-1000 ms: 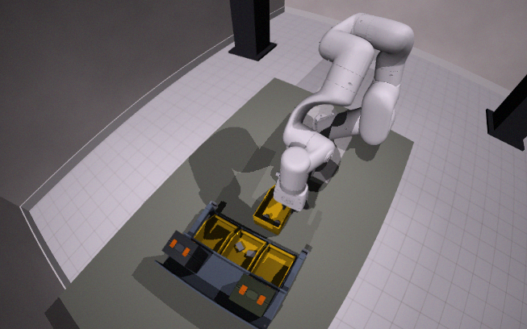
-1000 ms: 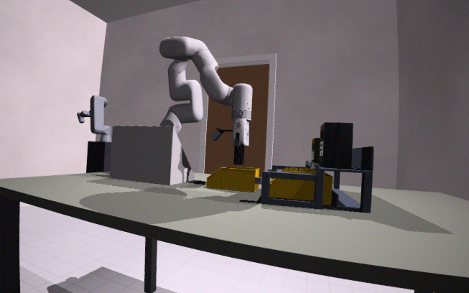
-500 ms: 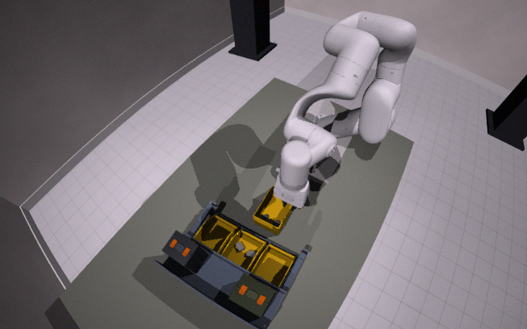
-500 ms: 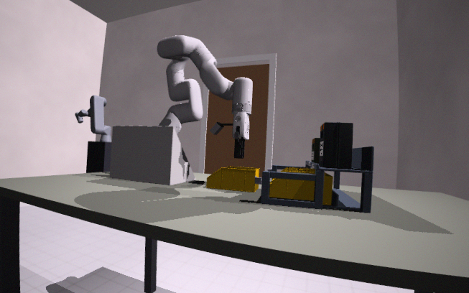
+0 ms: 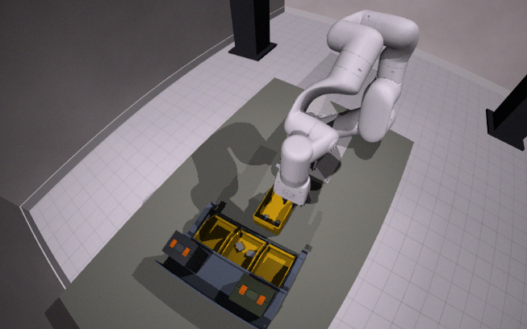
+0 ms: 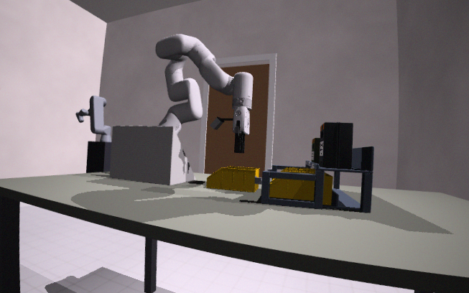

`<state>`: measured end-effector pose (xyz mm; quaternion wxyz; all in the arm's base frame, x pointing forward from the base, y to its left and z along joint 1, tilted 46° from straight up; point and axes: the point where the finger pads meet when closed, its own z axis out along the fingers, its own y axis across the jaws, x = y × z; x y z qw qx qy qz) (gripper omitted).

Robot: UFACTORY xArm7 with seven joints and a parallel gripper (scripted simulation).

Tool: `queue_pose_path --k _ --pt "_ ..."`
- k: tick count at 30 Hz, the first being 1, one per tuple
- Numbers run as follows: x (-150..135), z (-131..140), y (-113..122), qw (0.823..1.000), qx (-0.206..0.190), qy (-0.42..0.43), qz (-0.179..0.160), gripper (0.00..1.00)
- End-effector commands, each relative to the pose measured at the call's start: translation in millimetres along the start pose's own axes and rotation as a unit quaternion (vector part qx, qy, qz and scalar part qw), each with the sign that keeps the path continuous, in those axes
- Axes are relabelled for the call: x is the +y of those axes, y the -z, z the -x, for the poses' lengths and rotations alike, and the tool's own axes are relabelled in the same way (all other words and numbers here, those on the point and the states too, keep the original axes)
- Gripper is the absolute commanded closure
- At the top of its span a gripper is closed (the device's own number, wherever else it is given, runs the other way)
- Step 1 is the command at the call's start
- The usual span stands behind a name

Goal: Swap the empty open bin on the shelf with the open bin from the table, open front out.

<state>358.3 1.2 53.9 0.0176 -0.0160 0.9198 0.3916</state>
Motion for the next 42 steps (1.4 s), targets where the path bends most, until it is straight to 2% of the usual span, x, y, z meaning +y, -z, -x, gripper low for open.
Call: queue_pose_path --k 1,29,30,42 --pt "-0.8 1.2 6.1 1.000 -0.002 0.000 -0.001 0.74" --pt "-0.8 1.2 15.7 1.000 -0.002 0.000 -0.001 0.74" --pt "-0.8 1.2 15.7 1.000 -0.002 0.000 -0.001 1.00" --pt "-0.8 1.2 15.7 1.000 -0.002 0.000 -0.001 1.00"
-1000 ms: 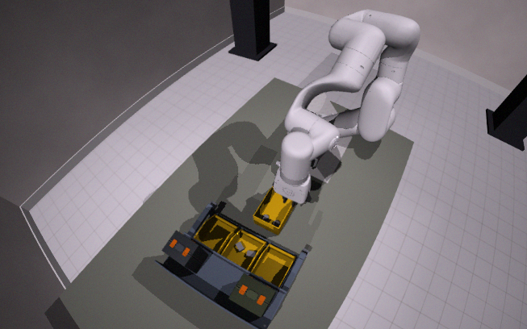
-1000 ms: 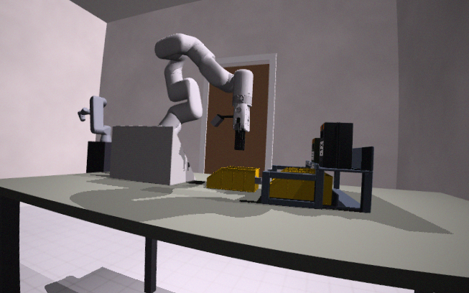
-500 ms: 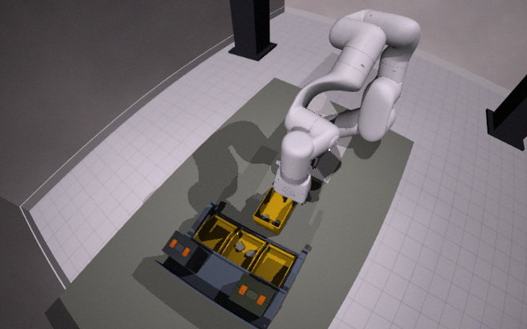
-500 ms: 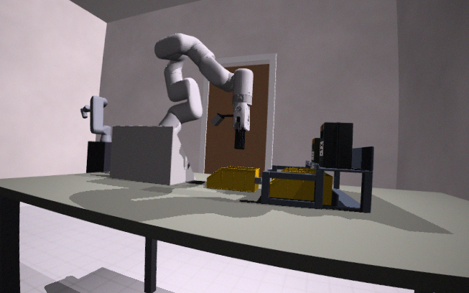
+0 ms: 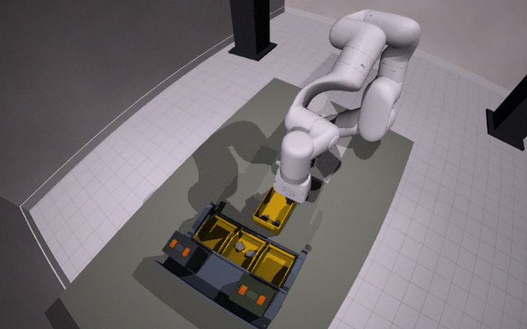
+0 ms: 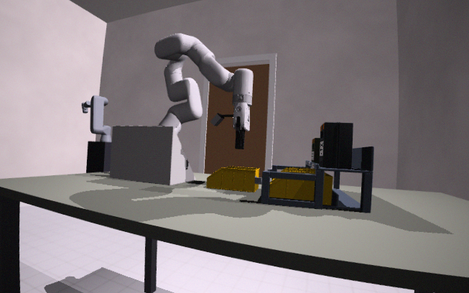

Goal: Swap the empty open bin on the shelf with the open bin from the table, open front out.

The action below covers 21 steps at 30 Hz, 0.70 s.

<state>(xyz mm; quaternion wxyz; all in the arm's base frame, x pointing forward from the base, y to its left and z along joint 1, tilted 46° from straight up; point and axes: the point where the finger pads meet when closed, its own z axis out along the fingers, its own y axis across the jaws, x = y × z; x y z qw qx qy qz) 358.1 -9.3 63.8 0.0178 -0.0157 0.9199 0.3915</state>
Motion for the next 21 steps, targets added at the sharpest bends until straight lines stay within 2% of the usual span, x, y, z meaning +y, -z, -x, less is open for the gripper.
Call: queue_pose_path --k 1,10,14,16,19,21 --pt "-1 1 1 1.000 -0.002 0.000 -0.001 1.00" --pt "-2 4 2 1.000 -0.002 -0.011 0.001 1.00" --pt "-18 24 4 0.995 -0.005 -0.101 0.016 1.00" --pt "-34 41 4 0.983 -0.005 -0.180 0.026 1.00" --pt "-56 61 1 0.968 -0.005 -0.251 0.032 1.00" --pt "-56 61 1 0.968 -0.005 -0.251 0.032 1.00"
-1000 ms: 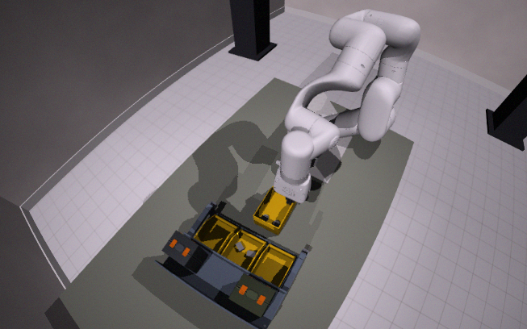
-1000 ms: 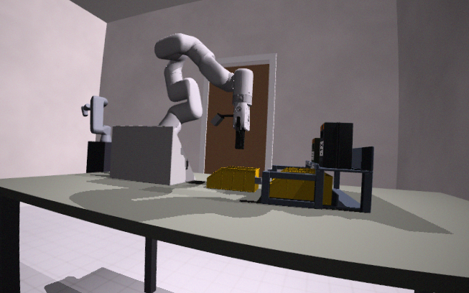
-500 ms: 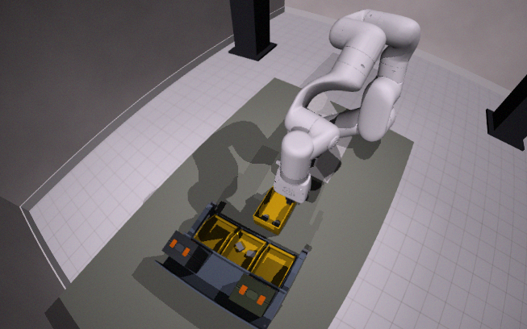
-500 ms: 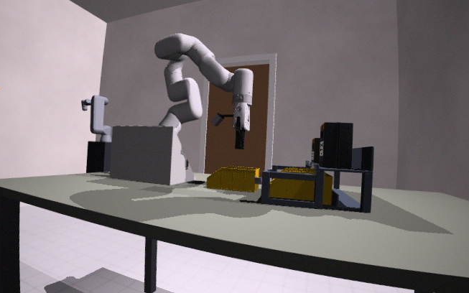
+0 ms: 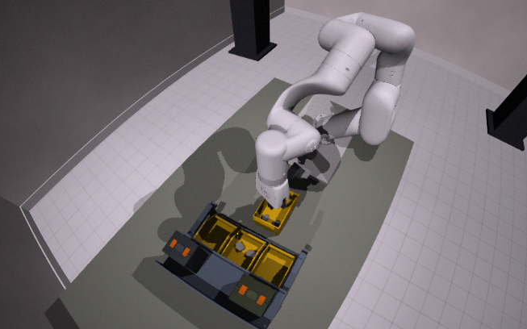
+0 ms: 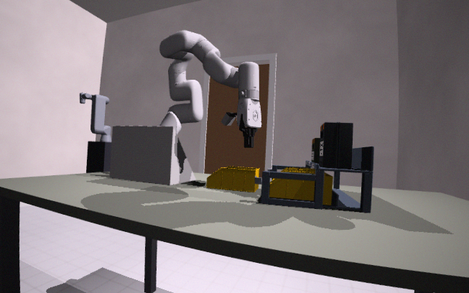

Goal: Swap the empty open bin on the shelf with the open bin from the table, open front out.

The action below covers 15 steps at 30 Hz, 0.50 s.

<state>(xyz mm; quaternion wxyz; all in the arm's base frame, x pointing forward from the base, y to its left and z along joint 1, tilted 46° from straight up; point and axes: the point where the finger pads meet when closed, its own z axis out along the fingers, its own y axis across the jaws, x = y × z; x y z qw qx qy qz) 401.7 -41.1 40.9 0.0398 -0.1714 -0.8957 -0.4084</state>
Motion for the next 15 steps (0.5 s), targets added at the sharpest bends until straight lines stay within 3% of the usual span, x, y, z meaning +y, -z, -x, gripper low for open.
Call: queue_pose_path --k 1,7,15 --pt "-16 37 -7 0.990 0.018 -0.138 0.008 1.00" --pt "-44 77 -17 0.964 0.013 -0.266 0.005 1.00" --pt "-88 130 -31 0.887 -0.003 -0.461 -0.014 1.00"
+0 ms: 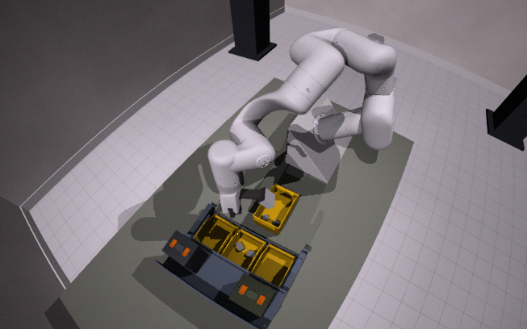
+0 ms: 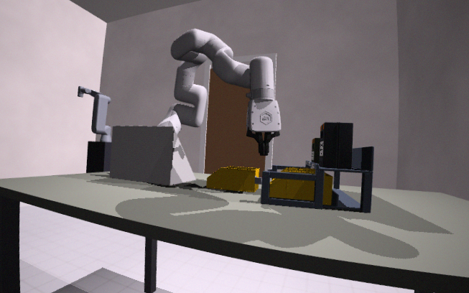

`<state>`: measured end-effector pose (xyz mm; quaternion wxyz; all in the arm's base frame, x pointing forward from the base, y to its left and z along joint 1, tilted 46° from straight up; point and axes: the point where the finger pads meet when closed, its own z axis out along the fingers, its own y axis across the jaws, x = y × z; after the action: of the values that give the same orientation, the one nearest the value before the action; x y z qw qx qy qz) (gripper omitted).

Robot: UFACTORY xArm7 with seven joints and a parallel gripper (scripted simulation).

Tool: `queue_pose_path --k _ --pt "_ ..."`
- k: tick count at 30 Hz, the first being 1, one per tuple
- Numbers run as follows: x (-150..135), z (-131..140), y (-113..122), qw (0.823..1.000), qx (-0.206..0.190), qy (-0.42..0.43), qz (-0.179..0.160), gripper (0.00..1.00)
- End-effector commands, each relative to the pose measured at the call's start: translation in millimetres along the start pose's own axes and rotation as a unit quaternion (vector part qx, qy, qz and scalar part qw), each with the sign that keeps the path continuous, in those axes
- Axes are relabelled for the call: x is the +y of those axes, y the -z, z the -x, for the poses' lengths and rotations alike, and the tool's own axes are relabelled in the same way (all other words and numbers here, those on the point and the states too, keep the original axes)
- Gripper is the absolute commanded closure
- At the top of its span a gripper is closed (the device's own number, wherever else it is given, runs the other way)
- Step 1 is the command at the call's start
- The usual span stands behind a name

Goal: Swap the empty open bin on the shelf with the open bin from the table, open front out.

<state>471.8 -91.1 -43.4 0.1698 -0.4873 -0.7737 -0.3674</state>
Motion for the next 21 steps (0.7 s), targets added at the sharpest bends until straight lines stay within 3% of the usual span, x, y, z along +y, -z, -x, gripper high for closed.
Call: queue_pose_path --k 1,2,3,5,10,11,21 --pt "6 37 -8 0.994 0.003 -0.112 -0.022 1.00" --pt "6 37 -8 0.994 0.003 -0.112 -0.022 1.00" --pt "7 42 -9 0.982 0.001 -0.184 -0.032 1.00" --pt "7 48 -10 0.975 -0.002 -0.217 -0.038 1.00" --pt "7 48 -10 0.975 -0.003 -0.220 -0.038 1.00" --pt "7 48 -10 0.975 -0.003 -0.220 -0.038 0.05" --pt "7 48 -10 0.975 -0.003 -0.220 -0.038 0.05"
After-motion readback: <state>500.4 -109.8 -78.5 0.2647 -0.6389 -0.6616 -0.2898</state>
